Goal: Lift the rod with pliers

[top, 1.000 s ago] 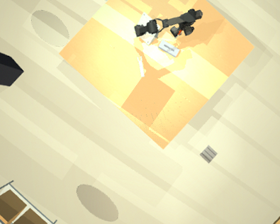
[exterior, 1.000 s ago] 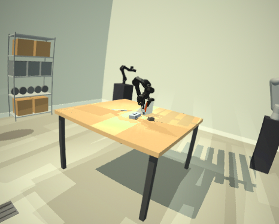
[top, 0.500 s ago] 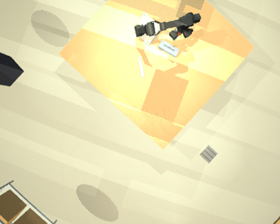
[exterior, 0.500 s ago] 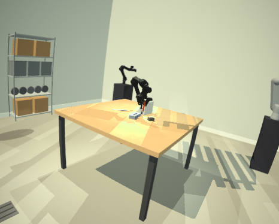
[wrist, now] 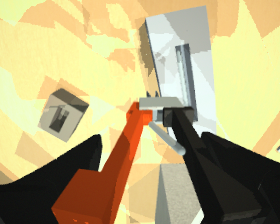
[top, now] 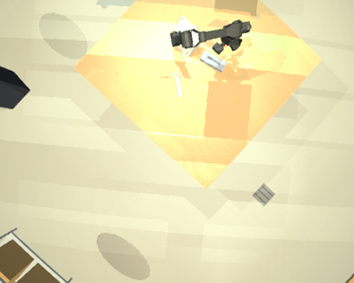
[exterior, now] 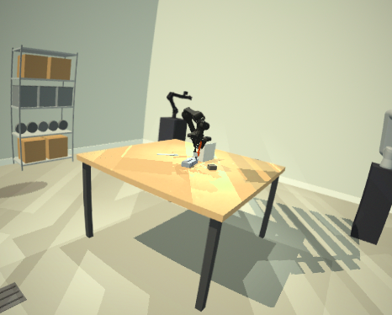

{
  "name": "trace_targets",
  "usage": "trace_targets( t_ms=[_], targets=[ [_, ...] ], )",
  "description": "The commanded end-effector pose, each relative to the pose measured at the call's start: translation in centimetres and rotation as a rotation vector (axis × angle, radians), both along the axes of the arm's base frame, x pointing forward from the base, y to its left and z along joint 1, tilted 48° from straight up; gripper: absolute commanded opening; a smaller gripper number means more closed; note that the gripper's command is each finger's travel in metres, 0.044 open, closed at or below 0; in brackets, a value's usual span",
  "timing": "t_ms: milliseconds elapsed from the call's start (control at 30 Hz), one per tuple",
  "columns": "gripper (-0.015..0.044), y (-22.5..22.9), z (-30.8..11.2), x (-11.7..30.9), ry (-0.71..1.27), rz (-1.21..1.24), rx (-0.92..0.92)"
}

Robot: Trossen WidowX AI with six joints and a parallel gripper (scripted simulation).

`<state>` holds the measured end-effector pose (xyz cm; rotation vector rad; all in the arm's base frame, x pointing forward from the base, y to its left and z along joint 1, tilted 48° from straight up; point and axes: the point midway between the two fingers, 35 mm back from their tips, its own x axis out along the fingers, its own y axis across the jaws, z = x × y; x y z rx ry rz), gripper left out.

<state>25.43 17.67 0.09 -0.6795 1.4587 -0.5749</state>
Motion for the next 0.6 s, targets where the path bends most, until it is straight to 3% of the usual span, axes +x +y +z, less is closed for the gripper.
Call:
trace_targets(
  t_ms=[0, 567],
  targets=[
    [0.0319, -0.4, 0.8, 0.2, 0.014, 0.026, 0.004],
    [0.0319, -2.5, 2.6, 0.4, 0.110, 0.115, -0.006]
  ],
)
